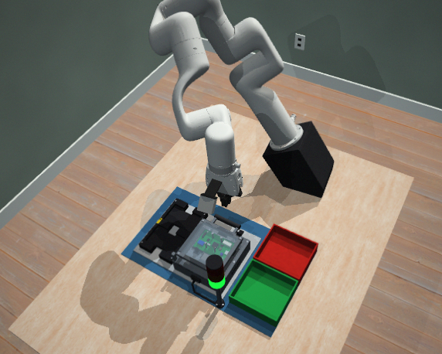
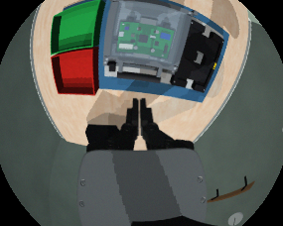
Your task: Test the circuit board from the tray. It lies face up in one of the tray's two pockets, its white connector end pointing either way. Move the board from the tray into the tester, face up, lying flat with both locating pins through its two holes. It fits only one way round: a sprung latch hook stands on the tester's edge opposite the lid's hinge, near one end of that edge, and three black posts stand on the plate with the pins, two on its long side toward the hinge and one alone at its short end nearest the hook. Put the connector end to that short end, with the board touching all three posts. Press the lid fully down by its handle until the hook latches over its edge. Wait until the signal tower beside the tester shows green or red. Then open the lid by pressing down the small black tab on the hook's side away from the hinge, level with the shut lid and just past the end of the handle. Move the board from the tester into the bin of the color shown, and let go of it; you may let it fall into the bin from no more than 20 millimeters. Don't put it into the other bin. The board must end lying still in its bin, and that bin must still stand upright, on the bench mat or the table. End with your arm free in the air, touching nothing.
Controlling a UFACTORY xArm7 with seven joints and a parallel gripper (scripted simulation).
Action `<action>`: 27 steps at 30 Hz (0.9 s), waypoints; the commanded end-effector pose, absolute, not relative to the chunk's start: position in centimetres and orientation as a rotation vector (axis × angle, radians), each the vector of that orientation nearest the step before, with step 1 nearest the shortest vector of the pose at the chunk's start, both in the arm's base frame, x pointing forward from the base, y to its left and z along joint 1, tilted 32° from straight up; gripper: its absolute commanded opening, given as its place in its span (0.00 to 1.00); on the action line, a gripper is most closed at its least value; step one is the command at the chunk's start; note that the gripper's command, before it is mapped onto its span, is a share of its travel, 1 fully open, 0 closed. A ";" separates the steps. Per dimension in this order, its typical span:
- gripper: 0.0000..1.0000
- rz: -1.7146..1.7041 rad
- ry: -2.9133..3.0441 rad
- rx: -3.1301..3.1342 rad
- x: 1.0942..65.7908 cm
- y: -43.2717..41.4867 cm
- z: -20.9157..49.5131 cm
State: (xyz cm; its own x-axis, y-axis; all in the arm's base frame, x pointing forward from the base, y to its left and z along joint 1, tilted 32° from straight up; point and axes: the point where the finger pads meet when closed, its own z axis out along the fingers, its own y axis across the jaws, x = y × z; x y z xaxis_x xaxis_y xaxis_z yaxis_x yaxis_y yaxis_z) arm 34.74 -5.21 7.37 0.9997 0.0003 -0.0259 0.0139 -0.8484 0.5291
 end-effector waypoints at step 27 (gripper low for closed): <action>0.00 0.037 -0.188 2.571 34.9 -5.1 7.4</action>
State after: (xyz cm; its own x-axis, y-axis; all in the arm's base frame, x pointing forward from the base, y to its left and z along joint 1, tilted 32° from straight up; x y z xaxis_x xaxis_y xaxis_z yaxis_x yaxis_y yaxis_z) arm 34.74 -5.21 7.36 0.9897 -0.1287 0.0627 -0.1423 -0.8350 0.5315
